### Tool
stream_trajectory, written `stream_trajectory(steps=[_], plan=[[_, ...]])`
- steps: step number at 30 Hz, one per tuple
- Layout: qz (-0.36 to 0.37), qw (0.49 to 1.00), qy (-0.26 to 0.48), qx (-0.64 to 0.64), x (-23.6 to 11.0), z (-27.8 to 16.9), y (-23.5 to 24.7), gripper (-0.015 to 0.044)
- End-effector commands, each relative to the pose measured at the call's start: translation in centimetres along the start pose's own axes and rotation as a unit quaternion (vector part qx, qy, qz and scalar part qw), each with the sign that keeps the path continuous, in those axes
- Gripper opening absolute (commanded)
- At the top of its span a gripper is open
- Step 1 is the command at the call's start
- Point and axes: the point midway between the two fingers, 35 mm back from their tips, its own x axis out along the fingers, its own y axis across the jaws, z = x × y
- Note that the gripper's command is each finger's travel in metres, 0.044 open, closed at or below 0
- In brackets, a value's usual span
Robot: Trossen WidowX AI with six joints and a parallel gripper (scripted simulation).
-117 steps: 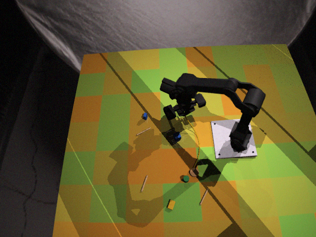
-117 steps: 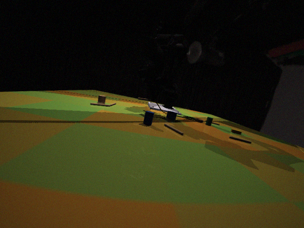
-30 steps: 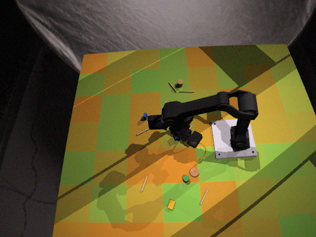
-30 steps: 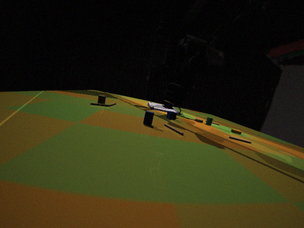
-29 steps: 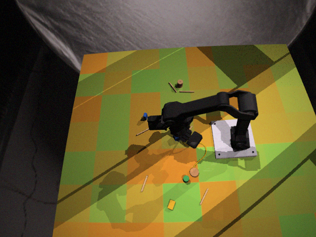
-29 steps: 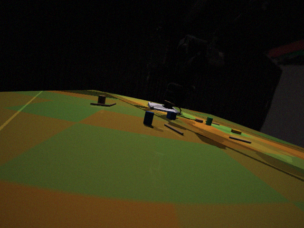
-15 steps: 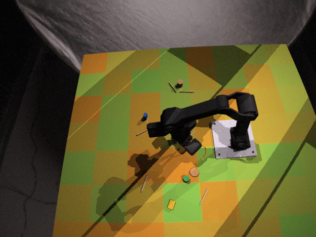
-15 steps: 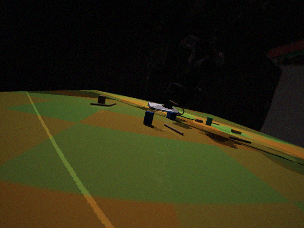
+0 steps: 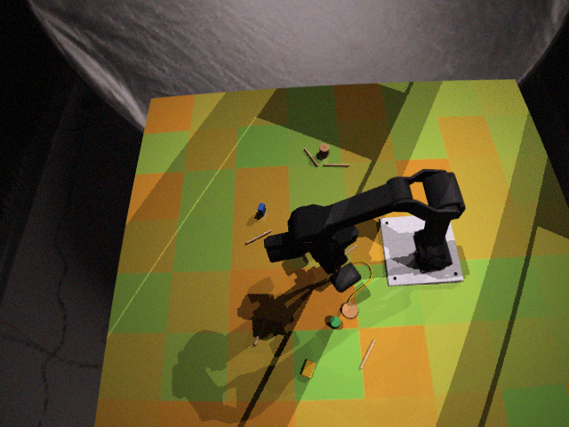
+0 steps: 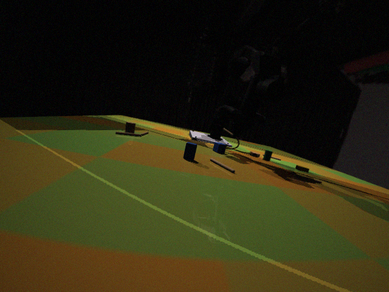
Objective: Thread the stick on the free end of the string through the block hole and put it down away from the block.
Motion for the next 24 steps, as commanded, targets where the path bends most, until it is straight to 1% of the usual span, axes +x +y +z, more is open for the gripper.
stream_trajectory(steps=[1, 11, 24], plan=[[0.004, 1.000, -0.005, 0.027, -0.1, -0.2, -0.4, 0.0000], [0.011, 0.996, -0.015, 0.086, -0.2, -0.5, -1.6, 0.0000], [0.008, 0.997, -0.009, 0.076, -0.4, -1.0, -1.3, 0.0000]])
